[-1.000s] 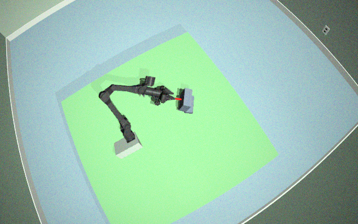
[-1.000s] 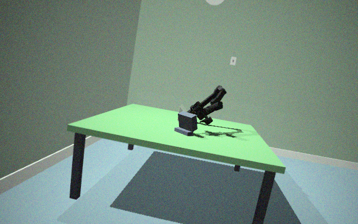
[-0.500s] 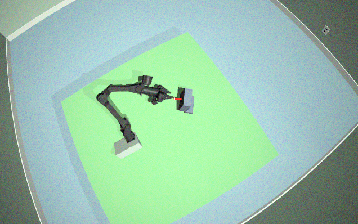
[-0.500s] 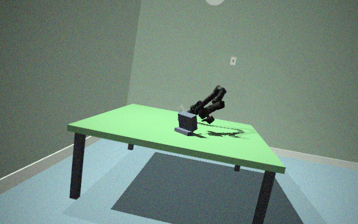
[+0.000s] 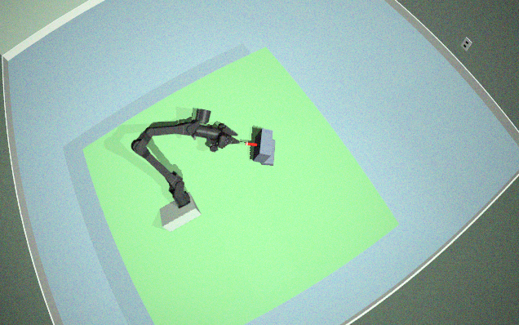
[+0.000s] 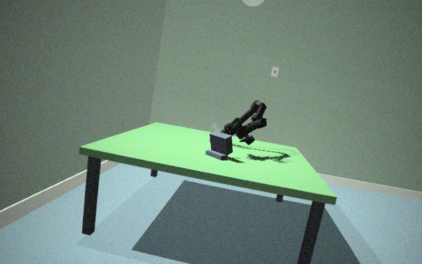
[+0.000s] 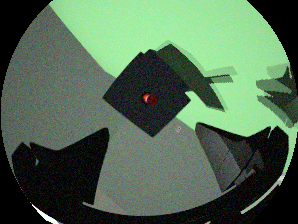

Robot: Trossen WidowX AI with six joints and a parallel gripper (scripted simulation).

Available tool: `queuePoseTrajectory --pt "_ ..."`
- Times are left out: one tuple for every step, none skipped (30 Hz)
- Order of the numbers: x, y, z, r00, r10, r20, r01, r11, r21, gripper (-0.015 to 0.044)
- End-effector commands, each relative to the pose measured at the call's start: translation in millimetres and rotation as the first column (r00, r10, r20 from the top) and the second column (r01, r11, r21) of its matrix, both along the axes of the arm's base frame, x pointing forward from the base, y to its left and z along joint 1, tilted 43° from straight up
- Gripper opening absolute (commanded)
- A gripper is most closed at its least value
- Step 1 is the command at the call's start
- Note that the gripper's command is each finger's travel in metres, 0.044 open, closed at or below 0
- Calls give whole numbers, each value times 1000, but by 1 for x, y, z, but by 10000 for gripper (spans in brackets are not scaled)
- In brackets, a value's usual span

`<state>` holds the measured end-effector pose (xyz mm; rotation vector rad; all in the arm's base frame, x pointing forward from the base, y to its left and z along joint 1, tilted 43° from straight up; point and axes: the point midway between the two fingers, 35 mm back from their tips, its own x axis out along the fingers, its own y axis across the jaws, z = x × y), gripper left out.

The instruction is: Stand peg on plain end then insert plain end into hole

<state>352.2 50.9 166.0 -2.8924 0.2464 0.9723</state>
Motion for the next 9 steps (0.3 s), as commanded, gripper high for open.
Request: queuePoseTrajectory --pt "-5 1 4 1000 -1 1 1 1000 3 440" --pt "-6 1 5 1000 -1 1 1 1000 3 440" --pt "-7 2 6 1000 -1 1 1 1000 3 440" --pt "-8 2 7 1000 -1 1 1 1000 3 440" --pt "-9 2 7 1000 -1 1 1 1000 3 440" --pt "-9 2 7 1000 -1 1 1 1000 3 440" --pt "-10 2 8 1000 -1 1 1 1000 3 440" --pt "-11 2 9 1000 -1 1 1 1000 3 440" --pt "-12 2 10 1000 -1 1 1 1000 3 440"
